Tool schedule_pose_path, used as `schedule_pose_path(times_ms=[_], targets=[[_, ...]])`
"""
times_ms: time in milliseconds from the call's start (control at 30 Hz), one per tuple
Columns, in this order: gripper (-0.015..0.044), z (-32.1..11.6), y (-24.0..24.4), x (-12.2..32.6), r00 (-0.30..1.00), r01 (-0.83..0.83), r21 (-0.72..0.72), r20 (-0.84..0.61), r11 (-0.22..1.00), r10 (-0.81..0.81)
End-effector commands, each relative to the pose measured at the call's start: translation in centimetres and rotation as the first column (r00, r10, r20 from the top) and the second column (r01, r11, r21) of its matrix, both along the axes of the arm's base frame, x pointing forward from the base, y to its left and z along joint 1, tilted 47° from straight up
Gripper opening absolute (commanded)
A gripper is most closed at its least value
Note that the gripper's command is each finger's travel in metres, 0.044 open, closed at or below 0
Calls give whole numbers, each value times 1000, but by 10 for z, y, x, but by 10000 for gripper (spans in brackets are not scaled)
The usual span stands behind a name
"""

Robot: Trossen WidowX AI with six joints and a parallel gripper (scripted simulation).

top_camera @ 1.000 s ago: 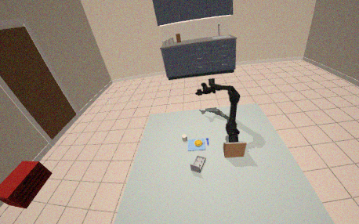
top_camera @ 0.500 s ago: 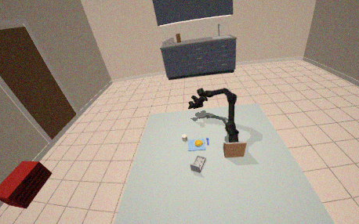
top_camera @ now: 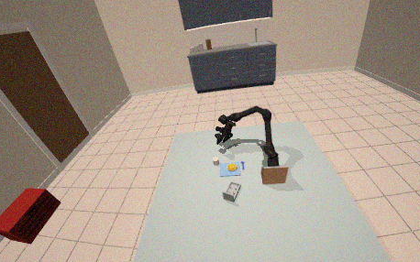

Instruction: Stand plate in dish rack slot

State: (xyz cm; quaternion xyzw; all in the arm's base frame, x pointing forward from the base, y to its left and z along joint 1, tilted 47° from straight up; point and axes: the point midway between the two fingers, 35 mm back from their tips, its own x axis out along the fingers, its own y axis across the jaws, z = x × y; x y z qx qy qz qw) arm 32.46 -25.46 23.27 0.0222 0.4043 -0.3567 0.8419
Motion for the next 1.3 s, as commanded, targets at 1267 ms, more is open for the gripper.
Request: schedule_pose_path(times_ms=[1267], targets=[[400, -174, 137, -50, 629, -233, -121, -776, 965, 55]])
